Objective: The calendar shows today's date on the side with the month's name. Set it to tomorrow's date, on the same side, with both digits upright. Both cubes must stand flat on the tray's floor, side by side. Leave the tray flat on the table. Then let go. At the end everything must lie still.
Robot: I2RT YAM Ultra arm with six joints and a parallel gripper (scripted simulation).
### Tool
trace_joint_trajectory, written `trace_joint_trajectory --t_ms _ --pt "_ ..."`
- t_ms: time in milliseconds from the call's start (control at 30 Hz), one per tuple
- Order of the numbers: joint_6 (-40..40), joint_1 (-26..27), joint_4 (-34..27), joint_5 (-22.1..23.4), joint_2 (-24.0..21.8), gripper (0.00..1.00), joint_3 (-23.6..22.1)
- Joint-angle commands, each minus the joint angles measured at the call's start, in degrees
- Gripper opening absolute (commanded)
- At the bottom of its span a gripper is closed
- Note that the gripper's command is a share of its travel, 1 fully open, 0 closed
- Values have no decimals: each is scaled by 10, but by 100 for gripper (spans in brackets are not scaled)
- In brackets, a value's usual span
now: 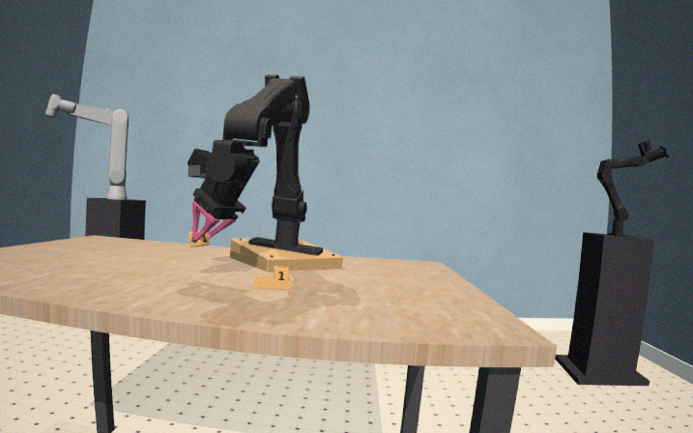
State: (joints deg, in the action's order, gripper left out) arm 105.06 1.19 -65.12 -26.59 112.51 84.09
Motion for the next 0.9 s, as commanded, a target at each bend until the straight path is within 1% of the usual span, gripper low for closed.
trace_joint_trajectory --t_ms 0,100,267,333,400,467,567,633,700,833,867 --pt "-22 0 13 20 -18 26 5" --pt "-32 15 16 37 -23 26 -10" --pt "-80 56 32 121 -43 26 -15" --pt "-80 56 32 121 -43 26 -15" --pt "-97 71 37 150 -50 26 -23" --pt "-106 78 39 165 -54 26 -19" --pt "-107 76 32 168 -54 26 -14" --pt "-112 84 32 177 -55 26 -14" --pt "-124 96 33 200 -55 26 -15" --pt "-162 134 35 273 -57 26 -17" --pt "-162 134 35 273 -57 26 -17"
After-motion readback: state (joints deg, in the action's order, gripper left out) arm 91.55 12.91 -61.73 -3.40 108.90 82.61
